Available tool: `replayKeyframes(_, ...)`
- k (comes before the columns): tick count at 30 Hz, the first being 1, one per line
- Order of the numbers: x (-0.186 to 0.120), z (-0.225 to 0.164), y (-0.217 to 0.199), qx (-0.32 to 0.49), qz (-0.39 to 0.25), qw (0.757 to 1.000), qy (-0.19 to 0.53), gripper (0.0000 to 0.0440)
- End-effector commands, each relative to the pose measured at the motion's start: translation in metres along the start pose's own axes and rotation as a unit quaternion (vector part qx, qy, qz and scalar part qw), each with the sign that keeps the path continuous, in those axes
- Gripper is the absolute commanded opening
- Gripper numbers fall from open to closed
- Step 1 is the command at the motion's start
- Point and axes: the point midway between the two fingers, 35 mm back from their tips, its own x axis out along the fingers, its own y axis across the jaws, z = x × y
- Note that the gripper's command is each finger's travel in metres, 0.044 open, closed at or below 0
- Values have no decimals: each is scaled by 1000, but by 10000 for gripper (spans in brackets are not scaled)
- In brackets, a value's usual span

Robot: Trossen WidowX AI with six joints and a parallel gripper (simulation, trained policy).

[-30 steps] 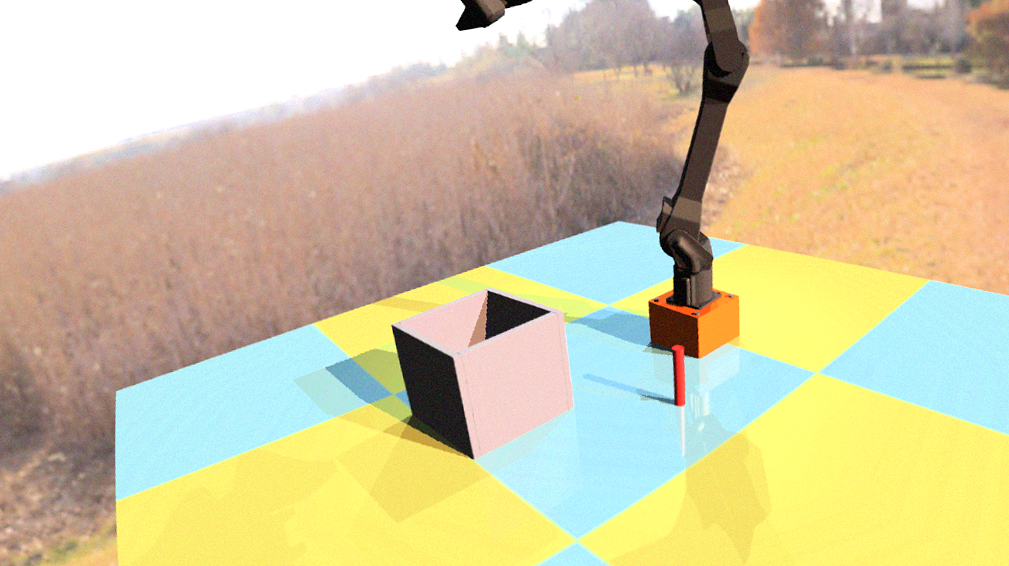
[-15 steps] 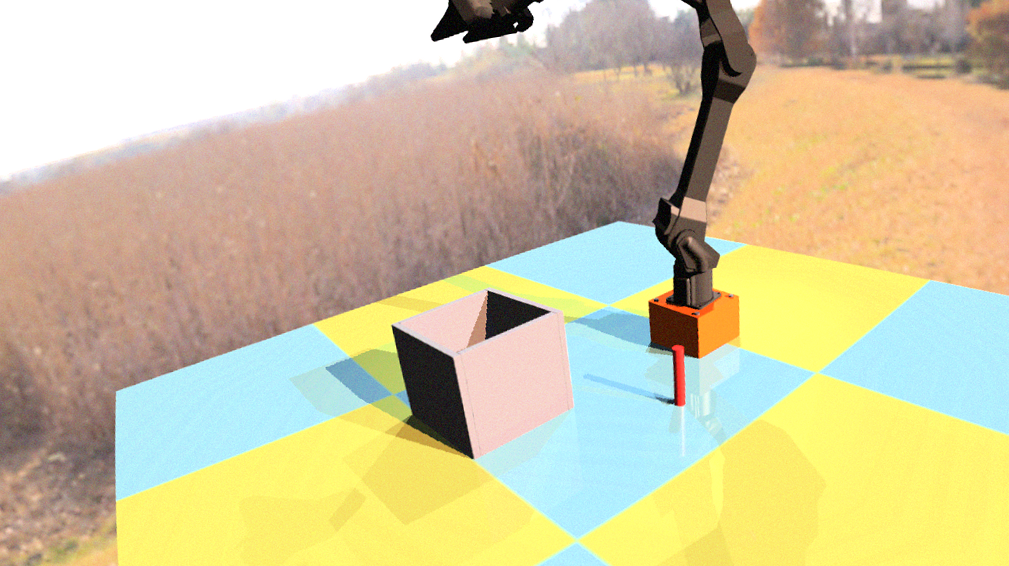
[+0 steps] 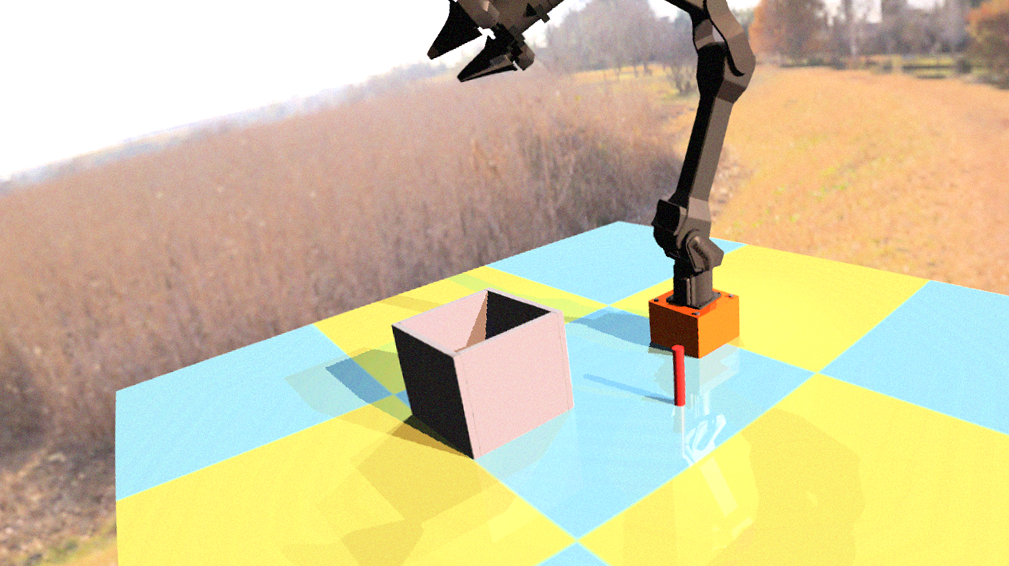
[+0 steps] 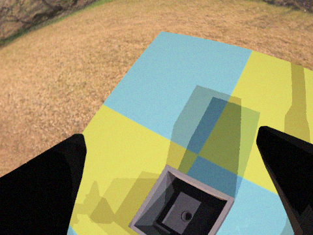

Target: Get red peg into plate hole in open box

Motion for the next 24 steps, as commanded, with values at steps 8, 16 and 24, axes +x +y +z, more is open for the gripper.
replayKeyframes(8, 1, -55, 29, 66, 48, 993, 88, 440)
replayKeyframes(16, -3, -102, 45, 110, 60, 978, 168, 440)
replayKeyframes(24, -10, -152, 54, 144, 49, 956, 251, 440)
